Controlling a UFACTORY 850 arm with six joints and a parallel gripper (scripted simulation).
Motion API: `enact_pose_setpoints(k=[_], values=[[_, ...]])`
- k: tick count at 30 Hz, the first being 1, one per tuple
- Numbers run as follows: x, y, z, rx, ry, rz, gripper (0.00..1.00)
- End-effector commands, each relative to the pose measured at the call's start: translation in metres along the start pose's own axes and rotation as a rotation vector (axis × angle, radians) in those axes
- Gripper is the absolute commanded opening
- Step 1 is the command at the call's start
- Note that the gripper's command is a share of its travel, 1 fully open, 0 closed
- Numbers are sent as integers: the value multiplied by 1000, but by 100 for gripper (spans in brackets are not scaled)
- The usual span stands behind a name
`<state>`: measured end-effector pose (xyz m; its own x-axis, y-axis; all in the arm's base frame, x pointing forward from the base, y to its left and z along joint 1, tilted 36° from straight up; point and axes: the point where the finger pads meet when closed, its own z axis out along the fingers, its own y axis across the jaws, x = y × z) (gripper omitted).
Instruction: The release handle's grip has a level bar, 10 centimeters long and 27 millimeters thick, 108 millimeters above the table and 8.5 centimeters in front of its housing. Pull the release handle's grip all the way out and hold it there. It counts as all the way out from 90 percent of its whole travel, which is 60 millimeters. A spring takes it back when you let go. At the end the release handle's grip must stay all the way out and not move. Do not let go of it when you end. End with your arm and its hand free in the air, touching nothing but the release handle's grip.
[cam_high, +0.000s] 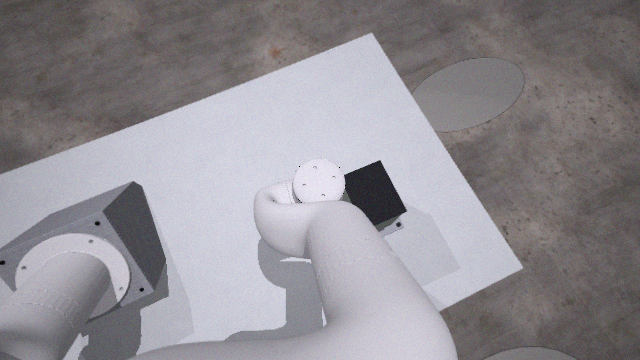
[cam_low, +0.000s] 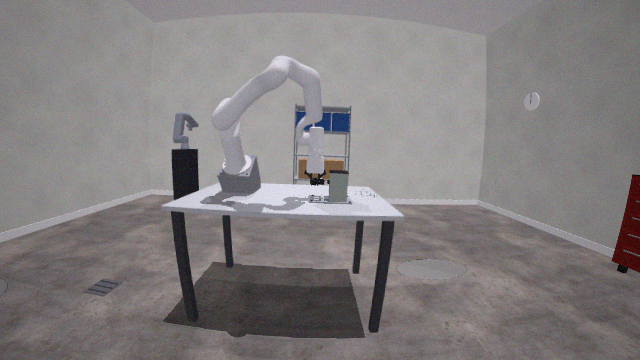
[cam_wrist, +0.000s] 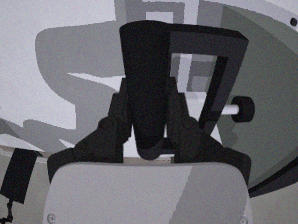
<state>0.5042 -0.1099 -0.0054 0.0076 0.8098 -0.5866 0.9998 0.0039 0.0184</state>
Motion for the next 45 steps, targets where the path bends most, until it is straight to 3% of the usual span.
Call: enact_pose_setpoints(k=[1,18,45], values=[[0,1,-1,-1,0,0,0],[0,-7,-1,-1,0,0,0],[0,-56,0,-1,0,0,0]])
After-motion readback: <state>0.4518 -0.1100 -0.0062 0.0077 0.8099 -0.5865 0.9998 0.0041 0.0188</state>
